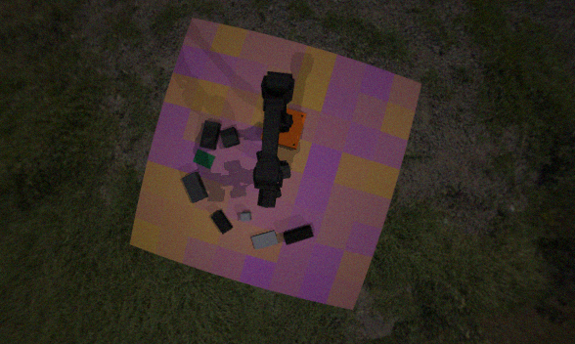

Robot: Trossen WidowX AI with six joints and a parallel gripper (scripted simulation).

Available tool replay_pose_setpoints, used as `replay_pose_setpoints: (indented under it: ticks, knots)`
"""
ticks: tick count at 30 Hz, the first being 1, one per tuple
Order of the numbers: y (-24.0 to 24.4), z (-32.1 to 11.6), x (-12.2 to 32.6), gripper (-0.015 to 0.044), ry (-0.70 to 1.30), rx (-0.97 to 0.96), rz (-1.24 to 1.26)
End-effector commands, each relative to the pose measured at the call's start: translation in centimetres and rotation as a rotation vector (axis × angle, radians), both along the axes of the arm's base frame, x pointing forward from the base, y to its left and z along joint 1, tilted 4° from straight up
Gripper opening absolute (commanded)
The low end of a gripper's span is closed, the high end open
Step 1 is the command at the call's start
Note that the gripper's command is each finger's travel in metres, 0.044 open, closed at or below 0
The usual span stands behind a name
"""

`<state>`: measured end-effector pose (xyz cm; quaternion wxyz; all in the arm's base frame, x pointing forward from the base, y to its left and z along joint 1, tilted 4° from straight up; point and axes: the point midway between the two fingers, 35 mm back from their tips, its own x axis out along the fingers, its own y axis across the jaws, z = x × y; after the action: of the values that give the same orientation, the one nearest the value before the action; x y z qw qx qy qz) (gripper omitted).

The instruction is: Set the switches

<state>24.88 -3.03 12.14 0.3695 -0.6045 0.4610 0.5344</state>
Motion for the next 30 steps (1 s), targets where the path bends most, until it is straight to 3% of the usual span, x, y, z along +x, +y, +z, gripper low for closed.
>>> replay_pose_setpoints:
  ticks: [1, 30]
  knots:
    - [0.7, 0.0, -0.2, 0.0336, 0.0, 0.009, 0.003]
    - [3.1, 0.6, -0.9, 0.0336, -0.018, -0.049, 0.005]
